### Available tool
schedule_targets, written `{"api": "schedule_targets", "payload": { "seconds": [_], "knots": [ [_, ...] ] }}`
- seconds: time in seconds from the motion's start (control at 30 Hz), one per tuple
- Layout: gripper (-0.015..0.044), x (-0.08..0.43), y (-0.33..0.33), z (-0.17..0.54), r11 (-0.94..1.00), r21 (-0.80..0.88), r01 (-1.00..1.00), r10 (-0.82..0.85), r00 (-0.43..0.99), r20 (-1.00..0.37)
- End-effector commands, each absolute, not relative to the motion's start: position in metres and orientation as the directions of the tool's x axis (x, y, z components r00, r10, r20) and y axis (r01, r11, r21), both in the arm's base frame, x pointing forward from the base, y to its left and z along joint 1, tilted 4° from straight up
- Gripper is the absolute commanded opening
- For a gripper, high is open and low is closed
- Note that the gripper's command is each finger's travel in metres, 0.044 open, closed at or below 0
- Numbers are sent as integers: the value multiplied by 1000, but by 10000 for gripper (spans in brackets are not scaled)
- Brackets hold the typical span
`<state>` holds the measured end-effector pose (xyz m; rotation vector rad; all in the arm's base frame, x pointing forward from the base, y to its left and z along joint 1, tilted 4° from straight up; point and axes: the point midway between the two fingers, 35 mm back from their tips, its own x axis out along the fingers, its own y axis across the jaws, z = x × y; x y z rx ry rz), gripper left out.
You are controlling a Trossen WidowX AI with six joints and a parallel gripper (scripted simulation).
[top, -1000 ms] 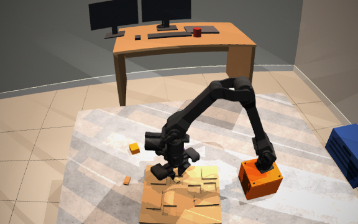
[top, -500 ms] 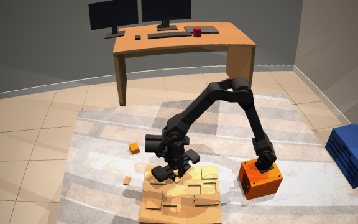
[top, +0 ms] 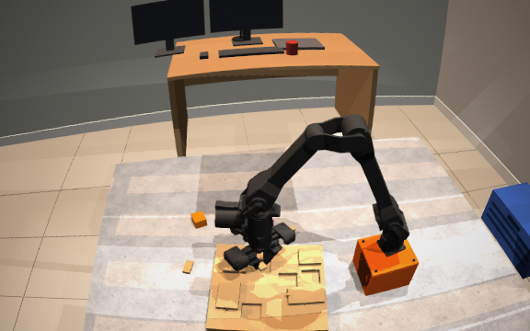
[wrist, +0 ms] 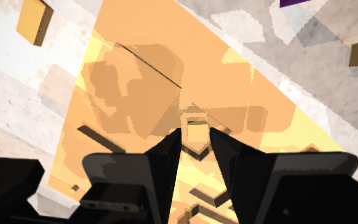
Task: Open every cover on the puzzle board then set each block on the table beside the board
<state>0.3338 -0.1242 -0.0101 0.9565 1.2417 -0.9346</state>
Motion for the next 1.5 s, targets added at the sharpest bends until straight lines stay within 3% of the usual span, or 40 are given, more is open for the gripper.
{"api": "schedule_targets", "payload": {
  "seconds": [0.0, 0.43, 1.47],
  "knots": [
    [144, 332, -124, -15, 329, 63, 942, -49, 84, -995],
    [80, 333, -124, -12, 328, 68, 942, -48, 89, -995],
    [80, 330, -122, 22, 328, 65, 942, -49, 85, -995]
  ]
}}
